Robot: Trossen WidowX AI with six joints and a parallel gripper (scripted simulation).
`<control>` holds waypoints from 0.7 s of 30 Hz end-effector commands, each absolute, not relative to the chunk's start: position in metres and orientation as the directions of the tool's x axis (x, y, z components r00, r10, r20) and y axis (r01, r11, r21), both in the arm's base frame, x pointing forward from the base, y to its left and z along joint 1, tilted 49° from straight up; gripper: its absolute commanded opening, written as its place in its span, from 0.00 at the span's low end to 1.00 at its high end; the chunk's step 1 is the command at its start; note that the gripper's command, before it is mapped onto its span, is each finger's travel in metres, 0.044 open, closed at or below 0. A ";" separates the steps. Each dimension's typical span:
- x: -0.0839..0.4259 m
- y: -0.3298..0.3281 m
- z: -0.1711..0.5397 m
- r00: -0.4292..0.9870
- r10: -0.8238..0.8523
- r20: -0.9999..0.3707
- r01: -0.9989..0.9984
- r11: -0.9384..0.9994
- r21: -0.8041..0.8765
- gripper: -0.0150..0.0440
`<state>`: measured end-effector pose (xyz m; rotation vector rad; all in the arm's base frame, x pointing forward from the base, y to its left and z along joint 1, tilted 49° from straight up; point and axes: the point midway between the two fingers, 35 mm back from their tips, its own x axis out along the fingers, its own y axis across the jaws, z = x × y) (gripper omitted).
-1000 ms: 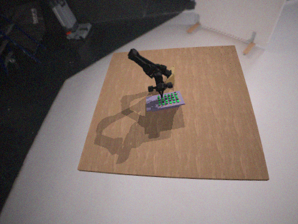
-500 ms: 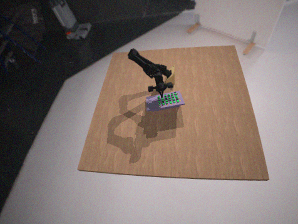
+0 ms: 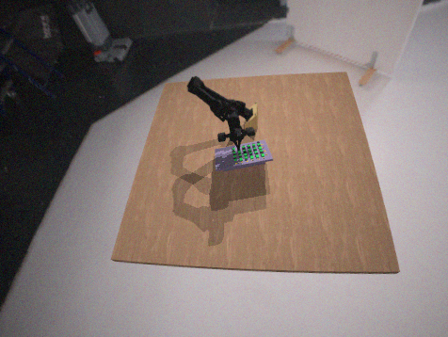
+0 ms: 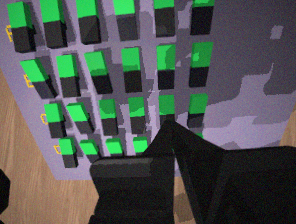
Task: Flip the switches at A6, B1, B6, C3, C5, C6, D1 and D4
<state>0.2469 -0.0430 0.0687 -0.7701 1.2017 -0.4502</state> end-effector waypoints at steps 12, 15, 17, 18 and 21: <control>0.247 -0.044 0.066 0.318 -0.681 -0.659 -0.087 0.672 -0.736 0.25; 0.247 -0.045 0.066 0.318 -0.681 -0.659 -0.087 0.672 -0.736 0.25; 0.247 -0.045 0.066 0.318 -0.681 -0.659 -0.087 0.671 -0.736 0.25; 0.247 -0.045 0.066 0.318 -0.681 -0.659 -0.087 0.671 -0.736 0.25; 0.247 -0.045 0.065 0.318 -0.681 -0.659 -0.087 0.671 -0.736 0.25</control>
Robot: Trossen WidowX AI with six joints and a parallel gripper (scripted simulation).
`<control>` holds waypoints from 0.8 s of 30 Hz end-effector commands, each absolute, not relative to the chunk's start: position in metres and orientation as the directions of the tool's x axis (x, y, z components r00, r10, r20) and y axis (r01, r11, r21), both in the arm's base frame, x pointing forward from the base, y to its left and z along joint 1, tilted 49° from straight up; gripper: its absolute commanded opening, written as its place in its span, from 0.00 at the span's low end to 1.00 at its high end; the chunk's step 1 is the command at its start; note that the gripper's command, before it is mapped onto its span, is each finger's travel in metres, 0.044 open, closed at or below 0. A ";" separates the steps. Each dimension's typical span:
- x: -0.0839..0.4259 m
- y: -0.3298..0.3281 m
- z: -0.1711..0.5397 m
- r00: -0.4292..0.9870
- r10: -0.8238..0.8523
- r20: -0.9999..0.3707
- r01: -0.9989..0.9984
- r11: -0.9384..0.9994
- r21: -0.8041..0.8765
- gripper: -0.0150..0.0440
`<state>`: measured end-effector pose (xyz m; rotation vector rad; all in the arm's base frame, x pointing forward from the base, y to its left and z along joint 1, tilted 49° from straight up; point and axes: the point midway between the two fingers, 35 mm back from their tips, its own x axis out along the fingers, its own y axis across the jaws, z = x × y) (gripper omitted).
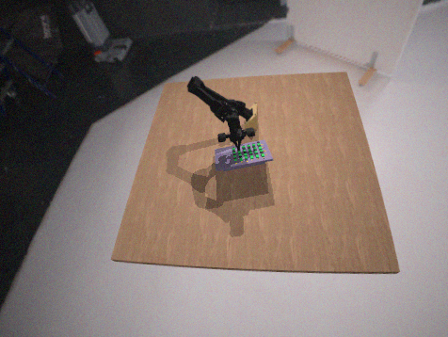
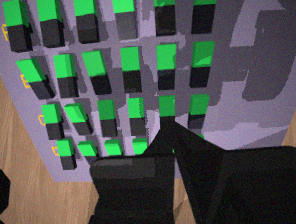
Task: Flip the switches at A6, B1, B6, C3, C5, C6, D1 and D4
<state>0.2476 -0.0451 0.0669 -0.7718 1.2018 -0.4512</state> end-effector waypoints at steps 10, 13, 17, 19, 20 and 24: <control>0.248 -0.046 0.065 0.318 -0.681 -0.659 -0.087 0.671 -0.736 0.25; 0.248 -0.045 0.067 0.318 -0.684 -0.657 -0.082 0.670 -0.738 0.25; 0.237 -0.013 0.093 0.298 -0.681 -0.668 -0.089 0.677 -0.730 0.25; 0.230 -0.002 0.106 0.292 -0.687 -0.666 -0.089 0.673 -0.734 0.25; 0.229 -0.001 0.107 0.291 -0.688 -0.665 -0.089 0.673 -0.735 0.25; 0.229 -0.001 0.107 0.291 -0.688 -0.665 -0.089 0.673 -0.735 0.25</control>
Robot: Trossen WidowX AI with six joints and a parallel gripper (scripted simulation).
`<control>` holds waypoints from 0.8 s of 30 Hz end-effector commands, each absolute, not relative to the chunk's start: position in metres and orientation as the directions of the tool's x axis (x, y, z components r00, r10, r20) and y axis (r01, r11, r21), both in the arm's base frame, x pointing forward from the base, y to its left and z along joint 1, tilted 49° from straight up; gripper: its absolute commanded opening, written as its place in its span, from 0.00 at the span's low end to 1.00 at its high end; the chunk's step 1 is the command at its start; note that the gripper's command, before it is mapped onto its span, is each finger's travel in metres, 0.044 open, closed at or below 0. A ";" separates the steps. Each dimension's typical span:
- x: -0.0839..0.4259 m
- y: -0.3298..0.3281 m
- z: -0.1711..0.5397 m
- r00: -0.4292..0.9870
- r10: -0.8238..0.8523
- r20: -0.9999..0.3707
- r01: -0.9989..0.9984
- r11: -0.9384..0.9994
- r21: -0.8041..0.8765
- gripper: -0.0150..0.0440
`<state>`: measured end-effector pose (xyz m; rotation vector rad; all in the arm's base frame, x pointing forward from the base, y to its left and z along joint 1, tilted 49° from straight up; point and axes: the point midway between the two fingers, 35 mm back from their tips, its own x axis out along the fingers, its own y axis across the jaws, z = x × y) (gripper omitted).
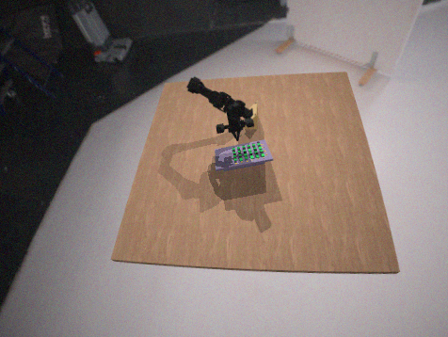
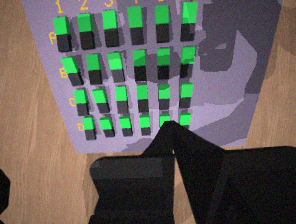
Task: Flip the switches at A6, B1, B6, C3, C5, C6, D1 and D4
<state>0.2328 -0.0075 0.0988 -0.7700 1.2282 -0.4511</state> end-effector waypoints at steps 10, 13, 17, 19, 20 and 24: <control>0.250 -0.014 0.130 0.292 -0.688 -0.664 -0.088 0.672 -0.735 0.25; 0.252 -0.019 0.125 0.286 -0.690 -0.665 -0.088 0.672 -0.735 0.25; 0.261 -0.038 0.107 0.268 -0.696 -0.667 -0.087 0.672 -0.736 0.25; 0.261 -0.038 0.107 0.268 -0.696 -0.667 -0.087 0.672 -0.736 0.25; 0.261 -0.038 0.107 0.268 -0.696 -0.667 -0.087 0.672 -0.736 0.25; 0.261 -0.038 0.107 0.268 -0.696 -0.667 -0.087 0.672 -0.736 0.25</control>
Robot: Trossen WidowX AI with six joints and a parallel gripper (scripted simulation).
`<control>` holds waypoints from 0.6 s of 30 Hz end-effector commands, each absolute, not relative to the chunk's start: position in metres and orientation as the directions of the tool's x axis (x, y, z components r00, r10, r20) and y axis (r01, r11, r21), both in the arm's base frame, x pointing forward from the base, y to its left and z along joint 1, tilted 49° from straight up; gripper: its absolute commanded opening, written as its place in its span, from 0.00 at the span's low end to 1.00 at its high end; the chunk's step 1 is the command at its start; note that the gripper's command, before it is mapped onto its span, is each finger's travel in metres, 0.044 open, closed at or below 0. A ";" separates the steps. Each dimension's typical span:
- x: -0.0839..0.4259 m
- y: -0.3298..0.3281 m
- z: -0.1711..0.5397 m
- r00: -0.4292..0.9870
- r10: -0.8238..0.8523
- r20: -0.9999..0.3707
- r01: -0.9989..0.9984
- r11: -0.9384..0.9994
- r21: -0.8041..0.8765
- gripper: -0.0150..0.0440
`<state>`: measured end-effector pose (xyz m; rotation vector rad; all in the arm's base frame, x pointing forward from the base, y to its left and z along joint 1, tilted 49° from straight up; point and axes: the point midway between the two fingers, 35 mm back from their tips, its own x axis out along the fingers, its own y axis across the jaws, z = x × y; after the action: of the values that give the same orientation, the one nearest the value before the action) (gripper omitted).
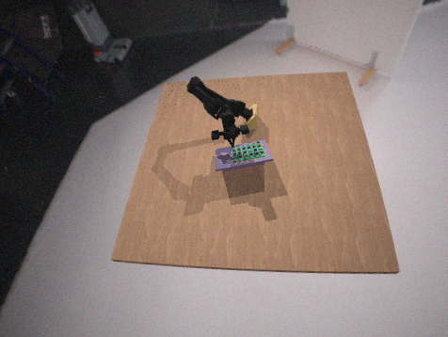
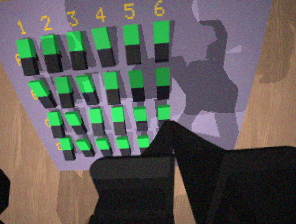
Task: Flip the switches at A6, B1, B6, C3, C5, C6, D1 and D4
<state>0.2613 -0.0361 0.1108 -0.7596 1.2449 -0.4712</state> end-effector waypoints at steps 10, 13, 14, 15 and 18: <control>0.264 -0.047 0.099 0.268 -0.696 -0.666 -0.086 0.671 -0.736 0.25; 0.266 -0.050 0.096 0.268 -0.696 -0.666 -0.086 0.671 -0.736 0.25; 0.266 -0.051 0.095 0.268 -0.696 -0.666 -0.086 0.671 -0.736 0.25; 0.267 -0.052 0.094 0.268 -0.696 -0.666 -0.086 0.671 -0.736 0.25; 0.268 -0.055 0.092 0.269 -0.696 -0.666 -0.086 0.671 -0.736 0.25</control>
<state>0.2685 -0.0511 0.0979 -0.7622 1.2419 -0.4755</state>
